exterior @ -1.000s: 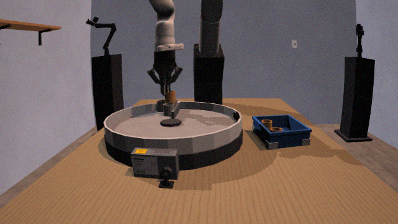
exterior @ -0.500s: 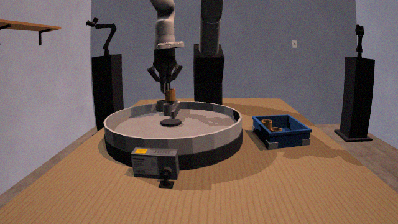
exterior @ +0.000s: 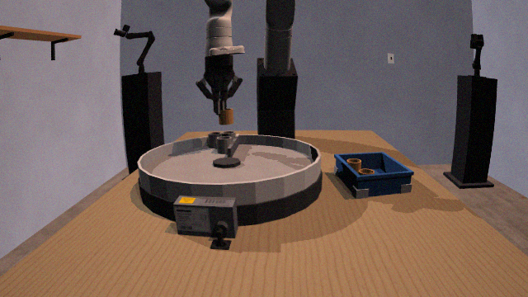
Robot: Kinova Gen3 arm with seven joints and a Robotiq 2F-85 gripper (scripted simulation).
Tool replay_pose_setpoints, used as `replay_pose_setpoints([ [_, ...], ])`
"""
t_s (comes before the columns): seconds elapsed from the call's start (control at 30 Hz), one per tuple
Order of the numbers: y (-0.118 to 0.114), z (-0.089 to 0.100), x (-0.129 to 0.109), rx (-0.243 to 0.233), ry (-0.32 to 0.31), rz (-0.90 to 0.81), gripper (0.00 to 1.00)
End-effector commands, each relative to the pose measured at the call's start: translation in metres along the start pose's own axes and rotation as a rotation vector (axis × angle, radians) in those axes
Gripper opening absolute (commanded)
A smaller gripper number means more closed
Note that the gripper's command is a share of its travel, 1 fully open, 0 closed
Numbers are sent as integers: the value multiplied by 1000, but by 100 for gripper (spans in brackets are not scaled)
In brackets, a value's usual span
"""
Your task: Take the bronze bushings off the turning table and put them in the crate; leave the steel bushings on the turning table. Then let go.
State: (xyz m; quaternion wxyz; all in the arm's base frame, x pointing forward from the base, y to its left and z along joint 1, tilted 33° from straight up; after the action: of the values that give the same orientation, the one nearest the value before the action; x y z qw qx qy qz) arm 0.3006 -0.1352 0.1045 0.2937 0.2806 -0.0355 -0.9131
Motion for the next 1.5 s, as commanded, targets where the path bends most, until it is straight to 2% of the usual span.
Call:
replay_pose_setpoints([
  [0.0, 2, 1, 1, 6, -3, 0, 0],
  [0.1, 2, 1, 1, 6, -3, 0, 0],
  [0.27, -30, 1, -43, 4, -2, 0, 0],
  [0.67, -30, 1, -43, 4, -2, 0, 0],
  [0.7, -25, -1, -57, 26, 4, -9, 0],
  [0.83, -50, -2, -92, 26, 4, -9, 0],
  [1.23, -50, -2, -92, 26, 4, -9, 0],
  [1.27, -50, -3, -105, 39, 10, -19, 0],
  [1.4, -74, -3, -140, 39, 10, -19, 0],
  [1.47, -74, -3, -140, 39, 10, -19, 0],
])
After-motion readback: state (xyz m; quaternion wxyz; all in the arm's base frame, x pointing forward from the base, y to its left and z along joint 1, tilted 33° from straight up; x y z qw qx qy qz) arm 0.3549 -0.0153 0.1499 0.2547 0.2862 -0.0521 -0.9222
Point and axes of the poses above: the point where the finger pads meet when closed, its own z axis back along the fingers, its own y axis across the jaws, x = y × z, the point moved 5 cm from there along z, back along the fingers, and after that the axes turned 3 degrees about z, right-handed, at the moved point
